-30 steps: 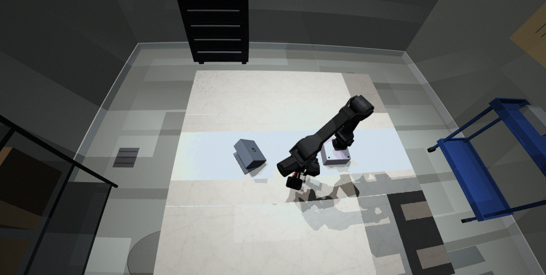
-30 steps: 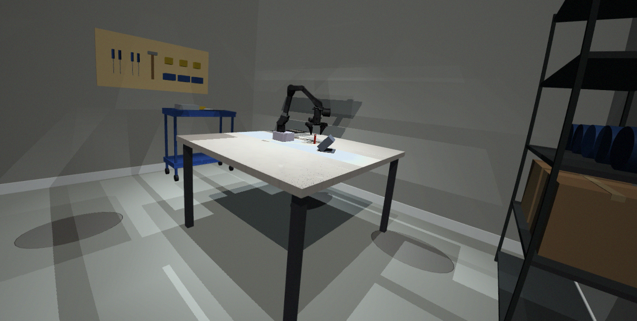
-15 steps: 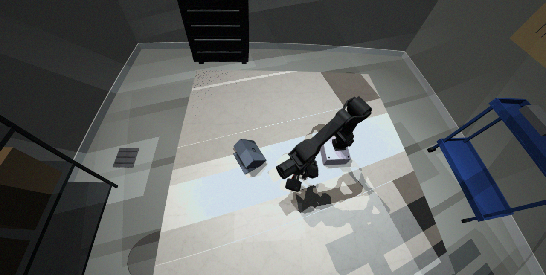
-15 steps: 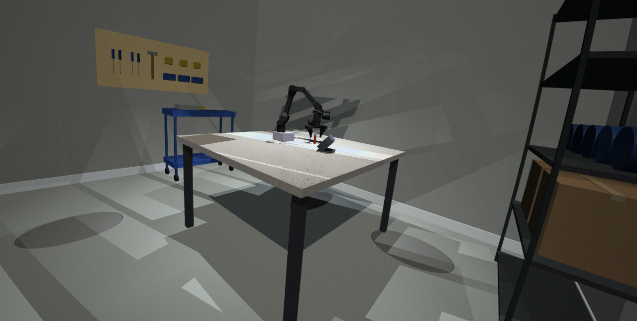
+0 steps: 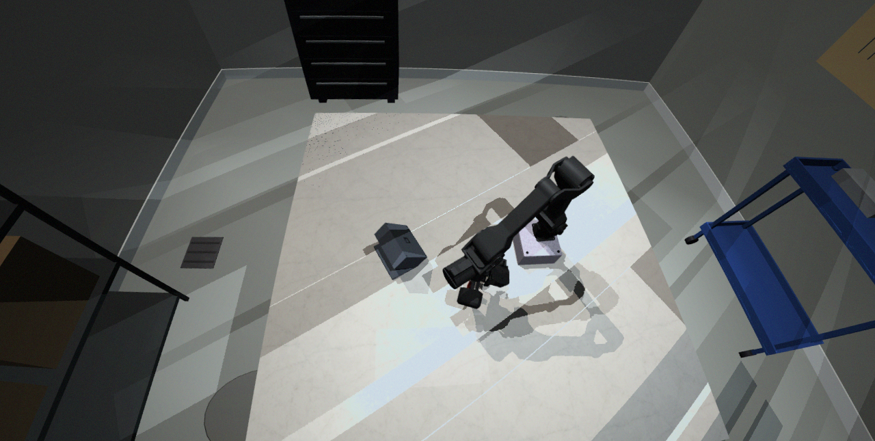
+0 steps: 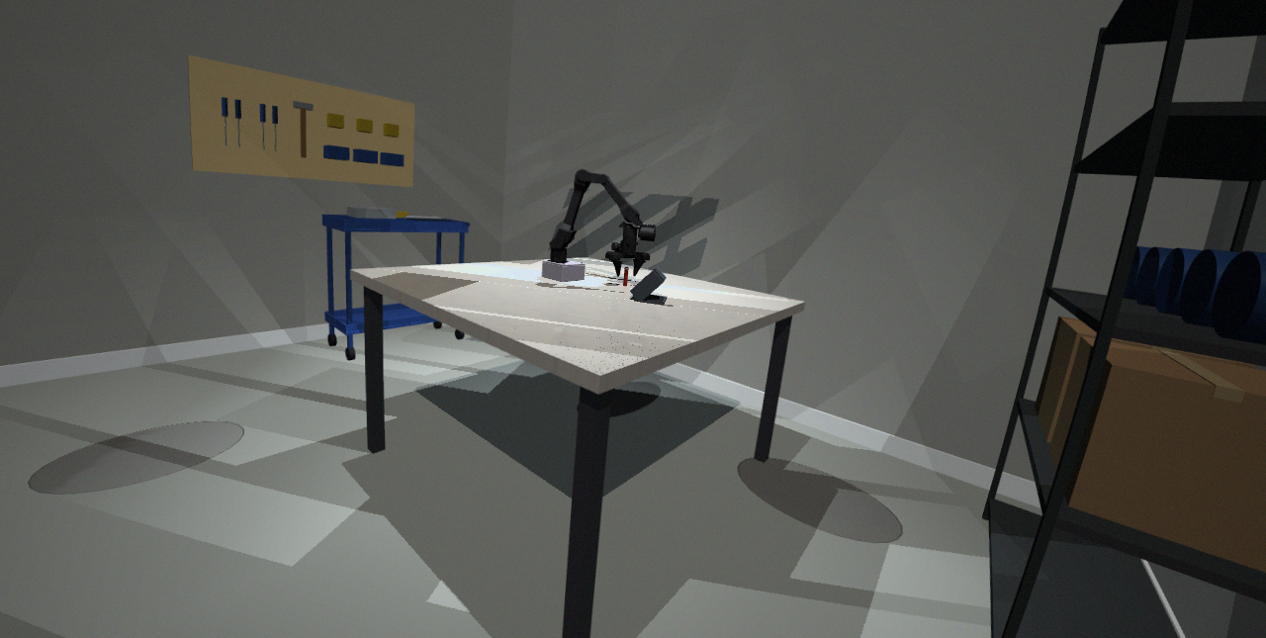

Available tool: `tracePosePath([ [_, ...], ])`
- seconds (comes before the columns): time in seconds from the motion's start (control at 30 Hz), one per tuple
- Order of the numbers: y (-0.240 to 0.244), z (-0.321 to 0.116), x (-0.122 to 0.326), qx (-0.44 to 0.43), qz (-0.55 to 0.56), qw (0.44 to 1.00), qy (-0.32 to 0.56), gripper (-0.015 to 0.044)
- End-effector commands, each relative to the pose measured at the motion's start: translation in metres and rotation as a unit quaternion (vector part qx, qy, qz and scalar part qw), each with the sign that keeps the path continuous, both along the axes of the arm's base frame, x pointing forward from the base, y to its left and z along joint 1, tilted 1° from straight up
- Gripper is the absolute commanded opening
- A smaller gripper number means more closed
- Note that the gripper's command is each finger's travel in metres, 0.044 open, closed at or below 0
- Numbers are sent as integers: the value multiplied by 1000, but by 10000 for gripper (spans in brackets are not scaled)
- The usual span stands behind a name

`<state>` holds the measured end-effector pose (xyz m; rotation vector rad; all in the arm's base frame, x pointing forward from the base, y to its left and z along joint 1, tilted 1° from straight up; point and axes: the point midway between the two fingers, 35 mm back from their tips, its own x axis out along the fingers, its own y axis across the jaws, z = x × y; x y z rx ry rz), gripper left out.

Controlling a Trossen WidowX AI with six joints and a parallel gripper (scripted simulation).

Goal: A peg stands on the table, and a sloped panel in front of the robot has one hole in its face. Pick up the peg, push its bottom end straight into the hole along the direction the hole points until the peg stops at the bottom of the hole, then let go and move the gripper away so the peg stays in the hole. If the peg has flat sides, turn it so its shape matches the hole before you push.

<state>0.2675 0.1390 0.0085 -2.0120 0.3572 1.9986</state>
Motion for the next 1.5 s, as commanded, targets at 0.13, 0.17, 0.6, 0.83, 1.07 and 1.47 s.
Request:
tracePosePath([
  [0.13, 0, 0, 0, 0, 0, 1000, 0, 177],
  [0.17, 0, 0, 0, 0, 0, 1000, 0, 151],
  [0.6, 0, 0, 0, 0, 0, 1000, 0, 0],
  [0.83, 0, 21, 2, 0, 0, 1000, 0, 0],
  [1.07, -2, 57, 0, 0, 0, 1000, 2, 0],
  [1.47, -6, 79, -2, 4, -4, 1000, 1, 0],
])
